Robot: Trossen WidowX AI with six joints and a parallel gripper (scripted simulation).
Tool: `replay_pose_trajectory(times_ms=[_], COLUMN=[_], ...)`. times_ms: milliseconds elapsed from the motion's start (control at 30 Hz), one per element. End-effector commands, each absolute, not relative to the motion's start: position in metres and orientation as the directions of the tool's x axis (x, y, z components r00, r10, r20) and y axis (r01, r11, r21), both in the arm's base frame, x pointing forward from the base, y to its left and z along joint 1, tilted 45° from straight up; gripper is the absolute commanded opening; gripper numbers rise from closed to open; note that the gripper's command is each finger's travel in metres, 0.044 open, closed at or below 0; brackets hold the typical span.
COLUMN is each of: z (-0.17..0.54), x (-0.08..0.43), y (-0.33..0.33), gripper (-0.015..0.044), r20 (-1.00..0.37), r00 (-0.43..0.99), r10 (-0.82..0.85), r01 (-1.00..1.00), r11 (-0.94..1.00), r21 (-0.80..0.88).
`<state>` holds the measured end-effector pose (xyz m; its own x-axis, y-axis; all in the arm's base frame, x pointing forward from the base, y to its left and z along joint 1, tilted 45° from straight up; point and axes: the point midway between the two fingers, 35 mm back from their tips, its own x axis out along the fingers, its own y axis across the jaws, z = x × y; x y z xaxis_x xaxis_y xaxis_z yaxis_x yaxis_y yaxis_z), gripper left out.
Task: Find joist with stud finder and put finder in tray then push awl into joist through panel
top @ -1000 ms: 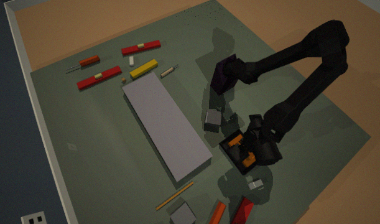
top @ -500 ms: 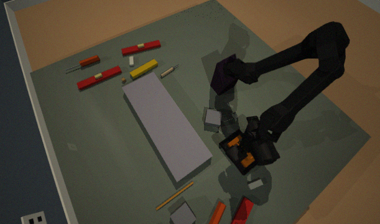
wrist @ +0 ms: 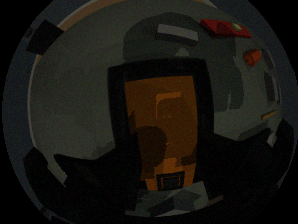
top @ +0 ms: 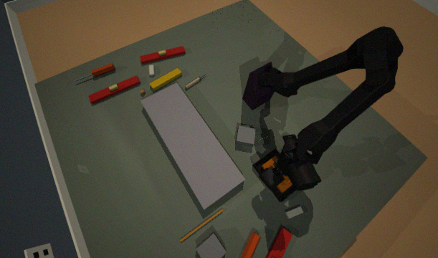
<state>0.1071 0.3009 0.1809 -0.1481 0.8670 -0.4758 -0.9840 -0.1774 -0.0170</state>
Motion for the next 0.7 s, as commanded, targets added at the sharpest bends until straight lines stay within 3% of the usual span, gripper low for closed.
replay_pose_trajectory(times_ms=[0, 267, 433, 667], z=[0.181, 0.204, 0.246, 0.233], x=[0.107, 0.117, 0.118, 0.122], y=[0.301, 0.278, 0.235, 0.244], gripper=[0.0236, 0.044, 0.044, 0.044], r20=[-0.476, -0.487, -0.481, -0.493], r00=[-0.148, -0.148, -0.147, -0.146], r10=[0.867, 0.861, 0.864, 0.858], r01=[-0.984, -0.983, -0.984, -0.985], r11=[-0.178, -0.181, -0.178, -0.171], r21=[-0.017, -0.02, -0.018, -0.005])
